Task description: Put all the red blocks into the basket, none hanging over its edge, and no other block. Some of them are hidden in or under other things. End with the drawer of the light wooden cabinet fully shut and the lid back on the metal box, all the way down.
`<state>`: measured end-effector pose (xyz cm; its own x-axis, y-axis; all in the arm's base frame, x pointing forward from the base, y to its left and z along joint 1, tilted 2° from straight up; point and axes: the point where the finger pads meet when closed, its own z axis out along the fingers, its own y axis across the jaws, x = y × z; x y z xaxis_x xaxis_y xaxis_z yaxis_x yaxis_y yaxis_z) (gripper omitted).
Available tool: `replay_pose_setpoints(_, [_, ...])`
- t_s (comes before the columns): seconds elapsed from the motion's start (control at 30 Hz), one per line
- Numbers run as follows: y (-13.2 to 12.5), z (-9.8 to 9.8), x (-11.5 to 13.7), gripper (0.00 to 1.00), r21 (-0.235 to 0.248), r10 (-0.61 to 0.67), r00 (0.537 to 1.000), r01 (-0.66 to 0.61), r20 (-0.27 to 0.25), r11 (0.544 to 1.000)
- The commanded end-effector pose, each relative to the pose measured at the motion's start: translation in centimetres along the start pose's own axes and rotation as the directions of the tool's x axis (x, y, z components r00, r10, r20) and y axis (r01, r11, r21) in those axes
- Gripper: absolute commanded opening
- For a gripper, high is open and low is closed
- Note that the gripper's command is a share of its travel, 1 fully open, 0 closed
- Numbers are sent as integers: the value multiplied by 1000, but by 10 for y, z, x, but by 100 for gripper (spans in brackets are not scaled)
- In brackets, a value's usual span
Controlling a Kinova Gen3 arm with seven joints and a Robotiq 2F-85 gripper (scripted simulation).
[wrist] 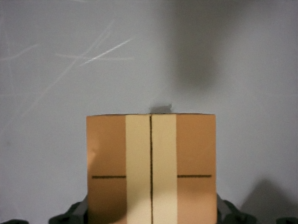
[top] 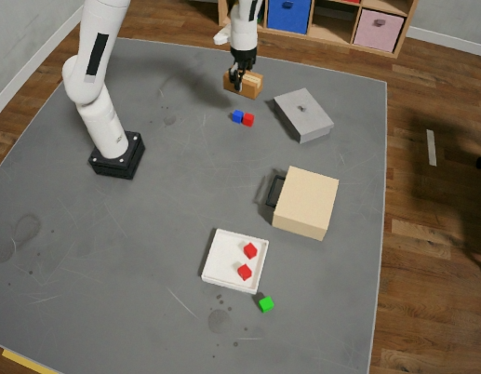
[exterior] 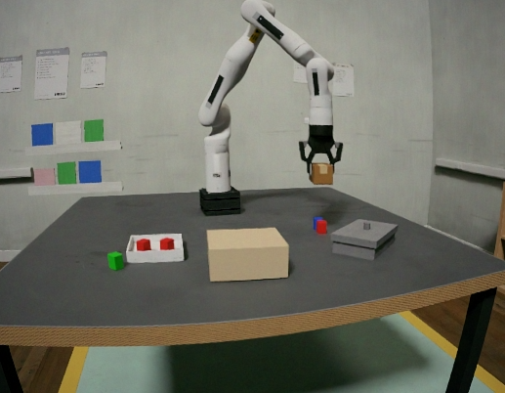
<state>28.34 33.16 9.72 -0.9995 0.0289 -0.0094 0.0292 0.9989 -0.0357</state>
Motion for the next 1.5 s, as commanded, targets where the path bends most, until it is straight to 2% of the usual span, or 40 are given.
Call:
replay_pose_setpoints(0.0, [0, -1, 0, 67, -1, 0, 1000, 0, 1, 1000])
replay_pose_setpoints(0.33, [-2, -1, -3, 67, -1, -16, 1000, 16, 1, 1000])
replay_pose_setpoints(0.6, [-25, -1, -24, 67, -1, -139, 990, 139, 0, 990])
replay_pose_setpoints(0.83, [-60, -1, -51, 67, -1, -316, 949, 316, 0, 949])
replay_pose_setpoints(0.9, [-60, -1, -51, 67, -1, -316, 949, 316, 0, 949])
replay_pose_setpoints(1.13, [-93, -1, -72, 67, -1, -465, 885, 465, 1, 885])
replay_pose_setpoints(1.3, [-106, -1, -80, 67, 0, -520, 854, 520, 2, 854])
replay_pose_setpoints(1.47, [-109, -1, -82, 67, 0, -532, 847, 532, 2, 847])
